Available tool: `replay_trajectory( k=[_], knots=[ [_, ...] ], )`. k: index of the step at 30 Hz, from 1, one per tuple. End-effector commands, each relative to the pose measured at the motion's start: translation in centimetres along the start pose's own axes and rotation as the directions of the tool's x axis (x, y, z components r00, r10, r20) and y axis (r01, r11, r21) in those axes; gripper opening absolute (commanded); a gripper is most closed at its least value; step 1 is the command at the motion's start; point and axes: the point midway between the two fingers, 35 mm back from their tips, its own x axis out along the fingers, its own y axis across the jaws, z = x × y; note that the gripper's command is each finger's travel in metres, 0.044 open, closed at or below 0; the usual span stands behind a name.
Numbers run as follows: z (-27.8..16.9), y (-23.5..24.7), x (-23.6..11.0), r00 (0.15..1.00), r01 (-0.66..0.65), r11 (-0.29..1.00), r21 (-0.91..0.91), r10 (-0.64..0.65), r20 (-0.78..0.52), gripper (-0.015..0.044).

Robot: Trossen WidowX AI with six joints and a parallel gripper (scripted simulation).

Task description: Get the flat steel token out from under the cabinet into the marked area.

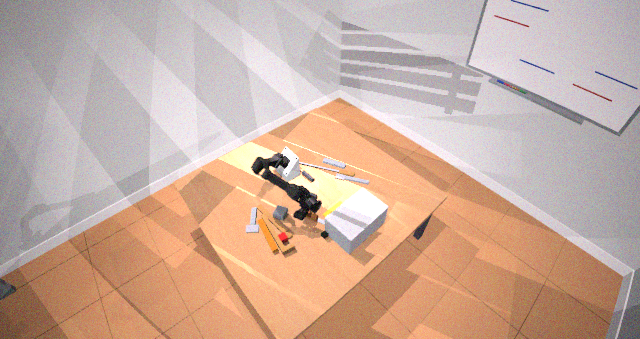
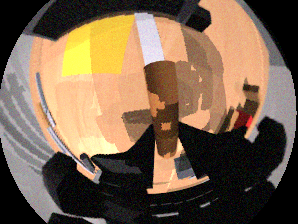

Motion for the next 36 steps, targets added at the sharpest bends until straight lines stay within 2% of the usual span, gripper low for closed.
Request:
replay_trajectory(
  k=[1,36],
  knots=[
    [-0.8,0.0,0.1,1.0,0.0,1.0,-0.006,0.0,-0.008,0.0],
    [-5.0,-0.1,0.1,1.0,0.0,1.0,-0.007,-0.001,-0.01,0.0]
  ],
)
